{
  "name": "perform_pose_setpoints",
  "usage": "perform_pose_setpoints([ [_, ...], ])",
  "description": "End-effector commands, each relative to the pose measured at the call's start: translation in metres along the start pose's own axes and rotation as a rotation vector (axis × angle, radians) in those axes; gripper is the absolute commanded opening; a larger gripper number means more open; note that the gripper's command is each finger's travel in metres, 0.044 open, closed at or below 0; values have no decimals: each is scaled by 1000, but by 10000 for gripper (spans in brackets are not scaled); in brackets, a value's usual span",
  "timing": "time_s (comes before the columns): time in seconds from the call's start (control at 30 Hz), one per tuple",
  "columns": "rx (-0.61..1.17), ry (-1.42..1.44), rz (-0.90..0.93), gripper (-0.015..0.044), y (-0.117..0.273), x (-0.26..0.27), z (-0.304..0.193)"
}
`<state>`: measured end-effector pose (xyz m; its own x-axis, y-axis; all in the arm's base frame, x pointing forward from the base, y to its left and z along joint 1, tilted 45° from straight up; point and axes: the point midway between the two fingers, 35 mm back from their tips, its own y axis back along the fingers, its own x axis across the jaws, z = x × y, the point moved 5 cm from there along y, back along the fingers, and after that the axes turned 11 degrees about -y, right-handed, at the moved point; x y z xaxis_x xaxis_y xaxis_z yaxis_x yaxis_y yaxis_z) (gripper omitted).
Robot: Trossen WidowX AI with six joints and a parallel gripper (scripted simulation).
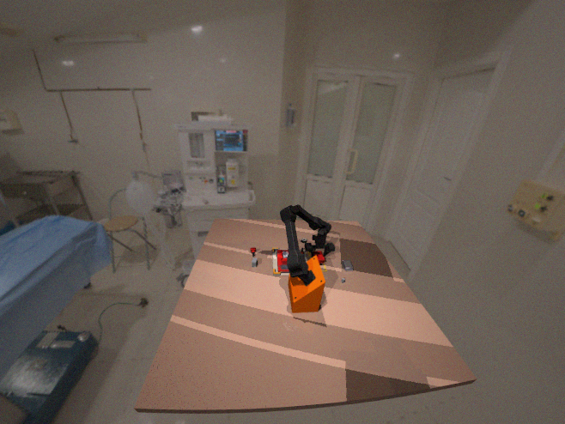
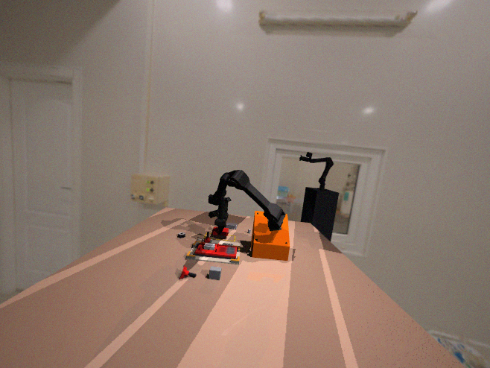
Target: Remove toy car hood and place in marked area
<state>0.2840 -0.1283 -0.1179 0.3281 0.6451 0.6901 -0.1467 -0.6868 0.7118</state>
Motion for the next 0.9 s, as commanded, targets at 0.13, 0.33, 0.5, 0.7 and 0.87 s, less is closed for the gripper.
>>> perform_pose_setpoints([
  [0.13, -4, -6, 4, 0, -5, -1, -1],
  [0.33, -4, -6, 4, 0, -7, -1, 0],
  [0.5, -4, -6, 4, 0, -10, 0, 0],
  [0.7, -4, -6, 4, 0, -13, 0, 0],
  [0.87, -4, -7, 4, 0, -15, 0, 0],
])
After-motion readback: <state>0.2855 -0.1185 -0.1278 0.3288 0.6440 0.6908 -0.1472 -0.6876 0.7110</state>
